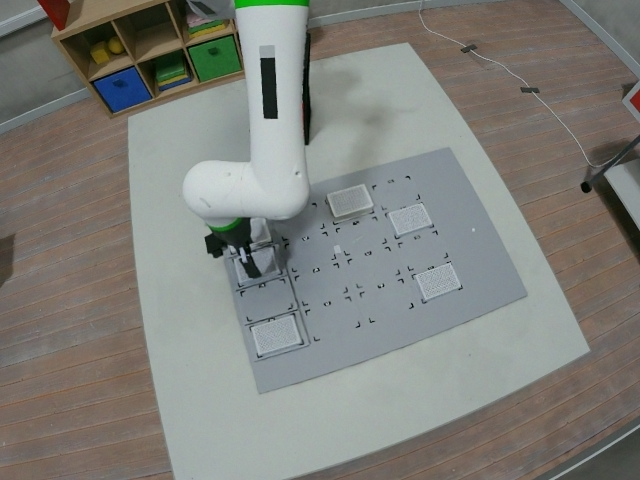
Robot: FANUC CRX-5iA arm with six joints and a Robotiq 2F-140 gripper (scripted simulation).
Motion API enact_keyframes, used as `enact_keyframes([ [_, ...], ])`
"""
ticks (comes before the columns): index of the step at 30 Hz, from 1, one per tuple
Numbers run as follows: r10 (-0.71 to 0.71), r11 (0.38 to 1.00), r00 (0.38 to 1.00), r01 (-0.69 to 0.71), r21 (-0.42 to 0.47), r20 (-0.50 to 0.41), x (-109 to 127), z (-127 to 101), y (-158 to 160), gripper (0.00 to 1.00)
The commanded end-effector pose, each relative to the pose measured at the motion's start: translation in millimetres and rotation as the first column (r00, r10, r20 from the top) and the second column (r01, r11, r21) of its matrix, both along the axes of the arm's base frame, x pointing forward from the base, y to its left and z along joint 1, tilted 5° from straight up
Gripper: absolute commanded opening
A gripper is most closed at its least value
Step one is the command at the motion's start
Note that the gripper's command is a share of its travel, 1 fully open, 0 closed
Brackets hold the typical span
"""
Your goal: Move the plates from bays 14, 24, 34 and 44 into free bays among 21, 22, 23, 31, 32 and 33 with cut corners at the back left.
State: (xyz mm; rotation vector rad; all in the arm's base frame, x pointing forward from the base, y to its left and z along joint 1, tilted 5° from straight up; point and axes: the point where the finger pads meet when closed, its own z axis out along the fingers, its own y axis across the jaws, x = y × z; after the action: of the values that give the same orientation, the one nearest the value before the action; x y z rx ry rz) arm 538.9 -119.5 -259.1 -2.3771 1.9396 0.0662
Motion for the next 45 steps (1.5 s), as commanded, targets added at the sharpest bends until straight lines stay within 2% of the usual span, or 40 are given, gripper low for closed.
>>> enact_keyframes([
  [1, 0.000, 1.000, 1.000, 0.000, 0.000, 0.002, 1, 1, 0, 0.70],
  [27, 0.000, 1.000, 1.000, 0.000, 0.000, 0.002, 2, -31, 2, 0.70],
  [45, 0.000, 1.000, 1.000, 0.000, 0.000, 0.002, 2, -33, 2, 0.70],
])
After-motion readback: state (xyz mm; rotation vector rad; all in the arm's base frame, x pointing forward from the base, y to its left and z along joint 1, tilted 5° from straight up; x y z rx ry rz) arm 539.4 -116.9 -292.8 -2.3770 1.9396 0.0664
